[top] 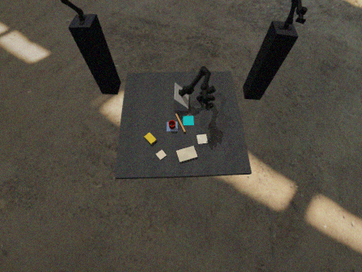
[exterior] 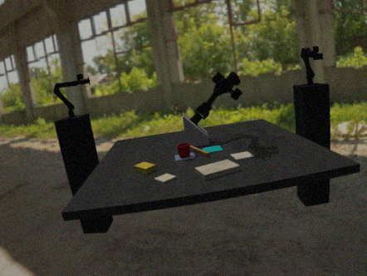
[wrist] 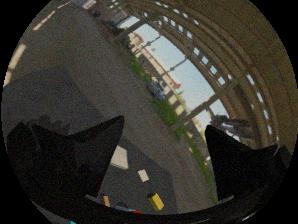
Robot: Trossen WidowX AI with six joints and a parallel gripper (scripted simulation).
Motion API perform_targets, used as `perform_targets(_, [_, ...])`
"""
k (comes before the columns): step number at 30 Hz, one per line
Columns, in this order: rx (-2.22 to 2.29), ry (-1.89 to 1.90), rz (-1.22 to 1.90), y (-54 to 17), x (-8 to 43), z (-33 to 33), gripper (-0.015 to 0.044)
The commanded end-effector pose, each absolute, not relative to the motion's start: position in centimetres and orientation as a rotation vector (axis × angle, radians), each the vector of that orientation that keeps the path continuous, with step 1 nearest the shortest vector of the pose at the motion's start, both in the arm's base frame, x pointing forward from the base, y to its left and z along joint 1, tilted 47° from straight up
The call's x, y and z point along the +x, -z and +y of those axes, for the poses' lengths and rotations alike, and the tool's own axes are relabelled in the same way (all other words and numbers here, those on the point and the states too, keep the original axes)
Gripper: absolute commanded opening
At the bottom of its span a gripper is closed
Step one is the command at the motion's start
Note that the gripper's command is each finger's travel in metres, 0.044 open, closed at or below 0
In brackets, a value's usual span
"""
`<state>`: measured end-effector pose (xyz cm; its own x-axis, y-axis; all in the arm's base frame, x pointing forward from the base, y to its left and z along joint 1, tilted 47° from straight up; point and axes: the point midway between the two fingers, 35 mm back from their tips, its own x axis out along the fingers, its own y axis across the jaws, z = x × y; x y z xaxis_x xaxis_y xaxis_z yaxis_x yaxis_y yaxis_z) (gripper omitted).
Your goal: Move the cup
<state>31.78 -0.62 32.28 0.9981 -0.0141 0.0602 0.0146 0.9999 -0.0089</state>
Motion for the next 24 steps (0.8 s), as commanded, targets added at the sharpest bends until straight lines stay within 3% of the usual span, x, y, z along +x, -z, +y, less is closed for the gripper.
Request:
perform_targets(1, [-0.019,0.013,-0.049,-32.1,32.0,-0.6,0.0374])
perform_targets(10, [-0.392,-0.190,0.480,-19.6,37.5,-2.3,0.0148])
perform_targets(24, [-0.488,-0.957,0.946,-1.5,35.2,-3.0,0.0148])
